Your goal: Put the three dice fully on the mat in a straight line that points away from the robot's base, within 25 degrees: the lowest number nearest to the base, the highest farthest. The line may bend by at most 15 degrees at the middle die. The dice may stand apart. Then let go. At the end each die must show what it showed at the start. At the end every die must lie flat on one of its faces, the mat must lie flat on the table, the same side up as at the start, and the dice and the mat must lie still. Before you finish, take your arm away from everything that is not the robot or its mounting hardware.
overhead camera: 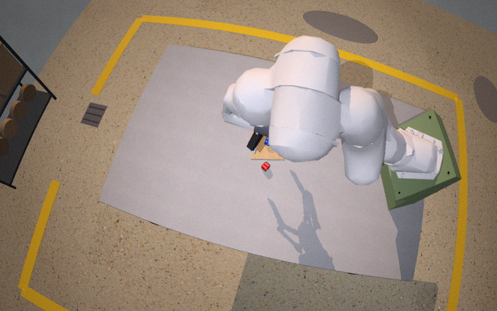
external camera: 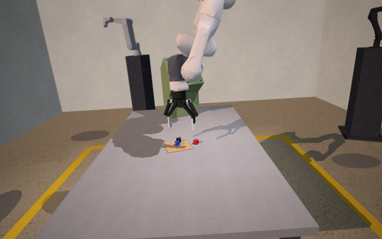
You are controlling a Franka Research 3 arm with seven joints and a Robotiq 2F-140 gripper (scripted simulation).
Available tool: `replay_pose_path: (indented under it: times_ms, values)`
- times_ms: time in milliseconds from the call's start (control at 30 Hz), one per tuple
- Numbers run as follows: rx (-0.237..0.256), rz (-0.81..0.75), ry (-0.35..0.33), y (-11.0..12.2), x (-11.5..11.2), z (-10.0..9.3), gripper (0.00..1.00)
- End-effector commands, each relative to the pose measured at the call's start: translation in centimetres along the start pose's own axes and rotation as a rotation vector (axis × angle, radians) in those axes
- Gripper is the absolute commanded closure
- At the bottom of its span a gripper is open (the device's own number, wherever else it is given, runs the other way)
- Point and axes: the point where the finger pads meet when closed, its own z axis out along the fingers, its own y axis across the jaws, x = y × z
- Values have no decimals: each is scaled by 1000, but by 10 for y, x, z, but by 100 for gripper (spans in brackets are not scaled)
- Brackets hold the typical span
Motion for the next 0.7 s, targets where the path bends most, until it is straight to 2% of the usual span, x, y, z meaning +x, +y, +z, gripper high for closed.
replay_pose_path:
  times_ms: [0,667]
  values:
    - [-16,173,-9,-2,-2,0,0]
    - [-14,500,-4,-17,-11,3,0]
